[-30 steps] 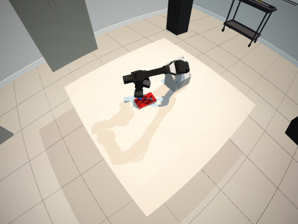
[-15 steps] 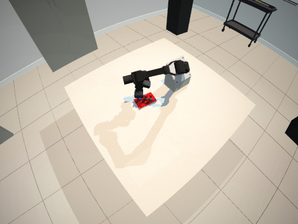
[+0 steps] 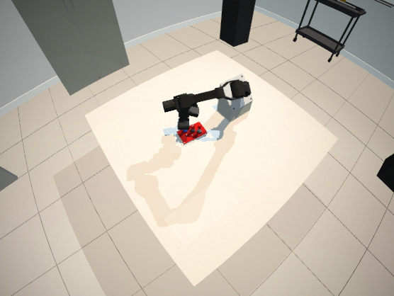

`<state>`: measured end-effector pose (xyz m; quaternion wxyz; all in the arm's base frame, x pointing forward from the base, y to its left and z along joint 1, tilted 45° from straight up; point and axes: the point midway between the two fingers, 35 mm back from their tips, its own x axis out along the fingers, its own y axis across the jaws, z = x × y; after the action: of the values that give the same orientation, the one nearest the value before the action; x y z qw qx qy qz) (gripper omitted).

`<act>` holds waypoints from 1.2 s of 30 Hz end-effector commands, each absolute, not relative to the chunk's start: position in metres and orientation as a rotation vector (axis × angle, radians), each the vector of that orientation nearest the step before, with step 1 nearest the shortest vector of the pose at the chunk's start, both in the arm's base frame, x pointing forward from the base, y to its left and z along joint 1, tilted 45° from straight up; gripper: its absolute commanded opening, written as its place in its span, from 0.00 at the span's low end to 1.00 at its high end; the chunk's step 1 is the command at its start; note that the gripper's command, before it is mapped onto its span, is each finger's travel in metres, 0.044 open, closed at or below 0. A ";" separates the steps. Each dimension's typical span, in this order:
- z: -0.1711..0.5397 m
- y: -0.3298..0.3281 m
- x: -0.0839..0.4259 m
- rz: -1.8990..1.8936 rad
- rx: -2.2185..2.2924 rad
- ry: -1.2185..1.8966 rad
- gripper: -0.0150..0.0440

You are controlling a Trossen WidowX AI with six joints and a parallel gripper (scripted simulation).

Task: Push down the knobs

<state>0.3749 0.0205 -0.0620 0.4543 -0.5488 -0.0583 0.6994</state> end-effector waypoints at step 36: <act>-0.066 0.024 0.375 1.725 -1.347 -0.142 0.25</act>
<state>0.3748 0.0221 -0.0642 0.4556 -0.5483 -0.0575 0.6990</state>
